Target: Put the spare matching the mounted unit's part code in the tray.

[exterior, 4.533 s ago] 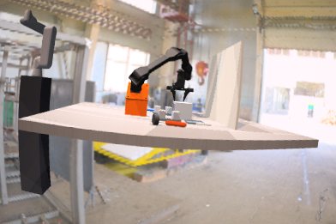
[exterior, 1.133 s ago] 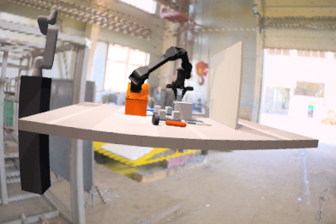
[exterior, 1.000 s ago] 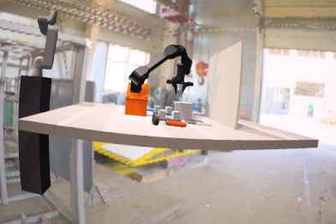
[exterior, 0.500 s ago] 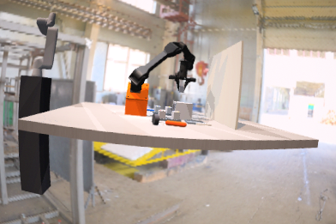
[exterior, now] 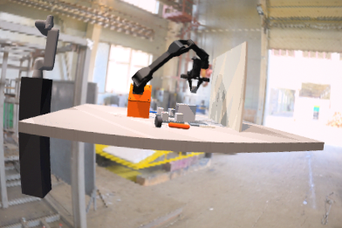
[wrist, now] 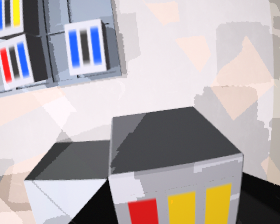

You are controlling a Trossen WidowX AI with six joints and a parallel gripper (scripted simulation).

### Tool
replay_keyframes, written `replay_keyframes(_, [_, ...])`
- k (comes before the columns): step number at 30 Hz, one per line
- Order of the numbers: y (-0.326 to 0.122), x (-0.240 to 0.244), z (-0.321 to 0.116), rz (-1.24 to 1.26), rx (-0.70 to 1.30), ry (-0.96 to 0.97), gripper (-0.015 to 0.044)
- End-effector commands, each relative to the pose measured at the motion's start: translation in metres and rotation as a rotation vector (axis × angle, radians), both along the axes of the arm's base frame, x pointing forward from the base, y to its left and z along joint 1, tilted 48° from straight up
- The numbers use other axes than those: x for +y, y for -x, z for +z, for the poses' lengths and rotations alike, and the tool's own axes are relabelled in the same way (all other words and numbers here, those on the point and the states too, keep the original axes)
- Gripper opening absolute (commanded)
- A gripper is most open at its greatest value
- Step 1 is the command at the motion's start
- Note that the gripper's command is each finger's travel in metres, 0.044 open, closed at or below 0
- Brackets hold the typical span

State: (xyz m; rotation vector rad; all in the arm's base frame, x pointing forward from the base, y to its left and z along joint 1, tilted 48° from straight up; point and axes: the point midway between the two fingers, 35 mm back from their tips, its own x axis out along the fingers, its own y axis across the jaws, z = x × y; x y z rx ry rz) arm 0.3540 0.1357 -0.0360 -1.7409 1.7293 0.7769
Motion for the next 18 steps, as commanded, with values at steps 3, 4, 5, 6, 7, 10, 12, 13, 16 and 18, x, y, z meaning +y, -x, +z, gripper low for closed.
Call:
replay_keyframes(3, [-0.013,-0.03,0.037,0.019,-0.003,-0.003,0.0])
replay_keyframes(4, [-0.014,-0.035,0.042,0.022,-0.003,-0.002,0.0])
replay_keyframes(5, [-0.016,-0.04,0.048,0.024,-0.003,-0.002,0.0])
replay_keyframes(6, [-0.017,-0.045,0.053,0.026,-0.004,-0.001,0.0])
replay_keyframes(7, [-0.018,-0.05,0.059,0.028,-0.004,0.0,0.0])
replay_keyframes(10, [-0.021,-0.066,0.075,0.034,-0.005,0.004,0.0])
replay_keyframes(12, [-0.022,-0.077,0.086,0.038,-0.006,0.008,0.0])
replay_keyframes(13, [-0.022,-0.082,0.091,0.04,-0.006,0.01,0.0])
replay_keyframes(16, [-0.022,-0.099,0.107,0.044,-0.007,0.016,0.0])
replay_keyframes(18, [-0.021,-0.11,0.117,0.047,-0.007,0.022,0.0])
